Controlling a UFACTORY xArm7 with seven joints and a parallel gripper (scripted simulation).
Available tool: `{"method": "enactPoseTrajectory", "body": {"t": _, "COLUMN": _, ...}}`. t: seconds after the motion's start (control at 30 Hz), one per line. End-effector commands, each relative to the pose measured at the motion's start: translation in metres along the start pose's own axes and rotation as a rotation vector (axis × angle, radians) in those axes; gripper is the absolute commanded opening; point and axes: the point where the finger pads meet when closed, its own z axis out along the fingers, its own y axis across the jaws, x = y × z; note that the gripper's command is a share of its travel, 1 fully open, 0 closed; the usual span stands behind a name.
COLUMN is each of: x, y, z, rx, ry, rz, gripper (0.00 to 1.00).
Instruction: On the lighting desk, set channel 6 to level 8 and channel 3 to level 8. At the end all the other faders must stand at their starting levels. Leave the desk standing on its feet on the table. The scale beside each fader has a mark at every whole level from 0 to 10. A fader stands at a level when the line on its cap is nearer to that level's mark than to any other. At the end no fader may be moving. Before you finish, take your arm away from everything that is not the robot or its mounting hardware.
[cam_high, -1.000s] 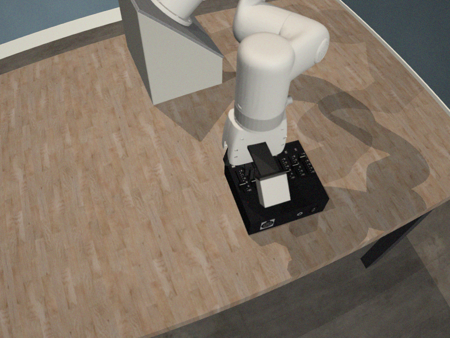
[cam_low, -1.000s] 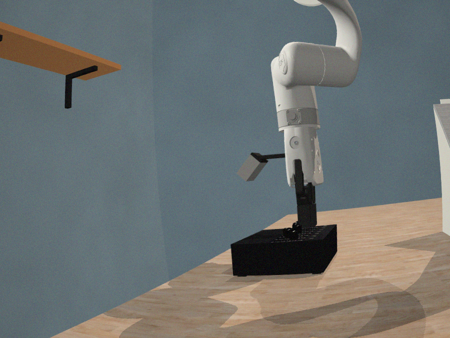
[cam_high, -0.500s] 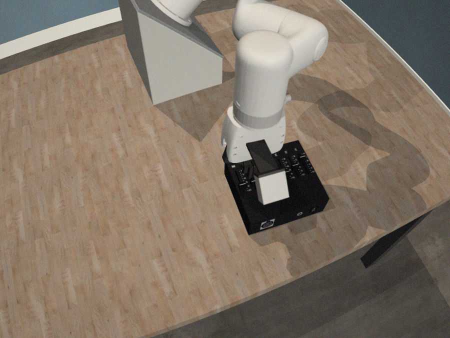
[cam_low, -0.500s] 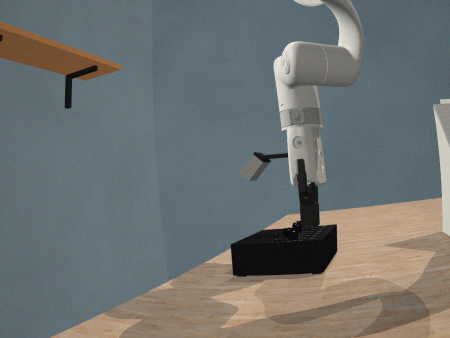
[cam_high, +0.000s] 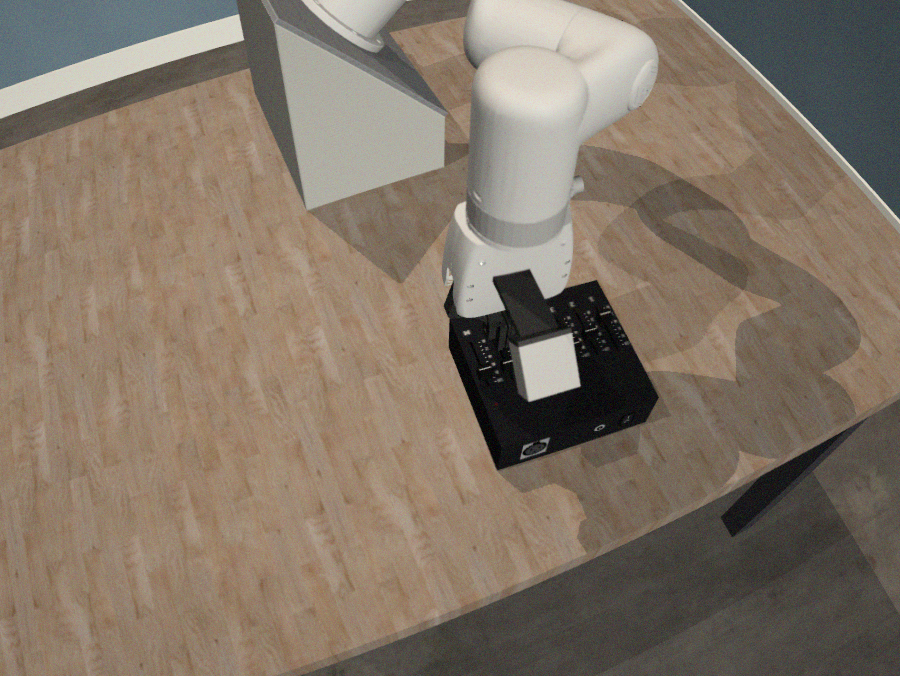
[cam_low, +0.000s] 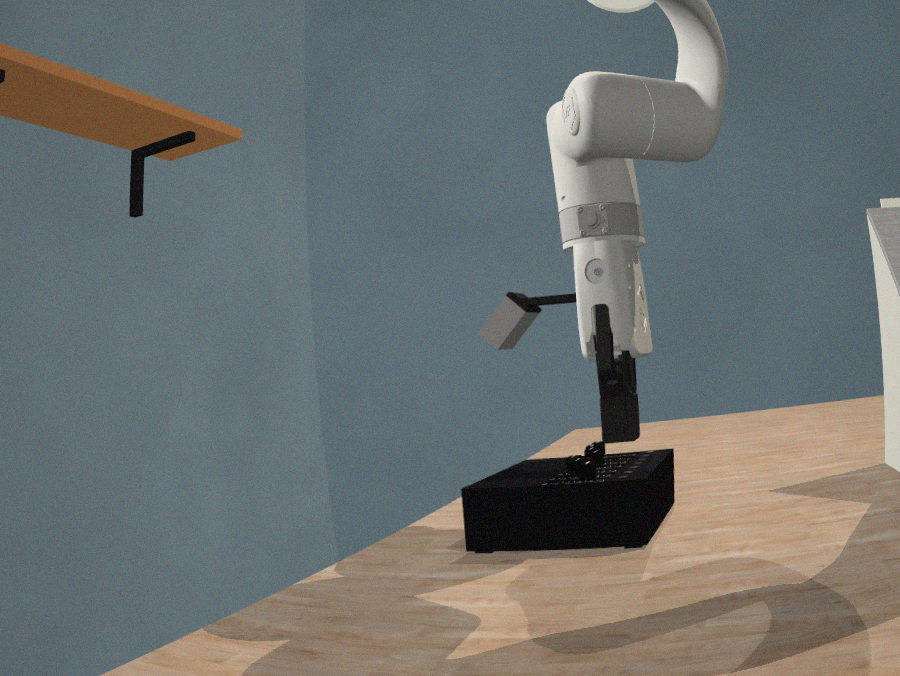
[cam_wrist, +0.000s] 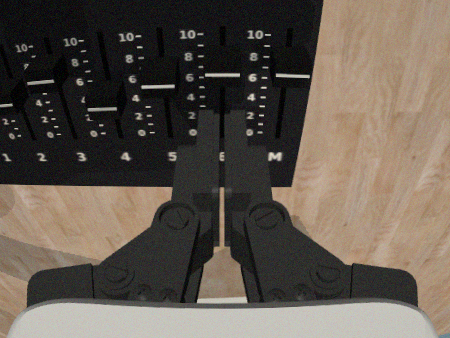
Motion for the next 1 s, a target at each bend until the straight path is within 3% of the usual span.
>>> {"method": "enactPoseTrajectory", "body": {"t": 0.0, "x": 0.002, "y": 0.001, "z": -0.014, "rx": -0.002, "ry": 0.005, "rz": 0.001, "gripper": 0.00}}
{"method": "enactPoseTrajectory", "body": {"t": 0.27, "x": 0.001, "y": 0.001, "z": -0.030, "rx": -0.002, "ry": 0.005, "rz": 0.001, "gripper": 0.00}}
{"method": "enactPoseTrajectory", "body": {"t": 0.73, "x": 0.001, "y": 0.001, "z": -0.031, "rx": -0.002, "ry": 0.005, "rz": 0.001, "gripper": 0.00}}
{"method": "enactPoseTrajectory", "body": {"t": 0.77, "x": 0.001, "y": 0.001, "z": -0.031, "rx": -0.002, "ry": 0.005, "rz": 0.001, "gripper": 1.00}}
{"method": "enactPoseTrajectory", "body": {"t": 0.97, "x": 0.001, "y": 0.001, "z": -0.034, "rx": -0.002, "ry": 0.005, "rz": 0.001, "gripper": 1.00}}
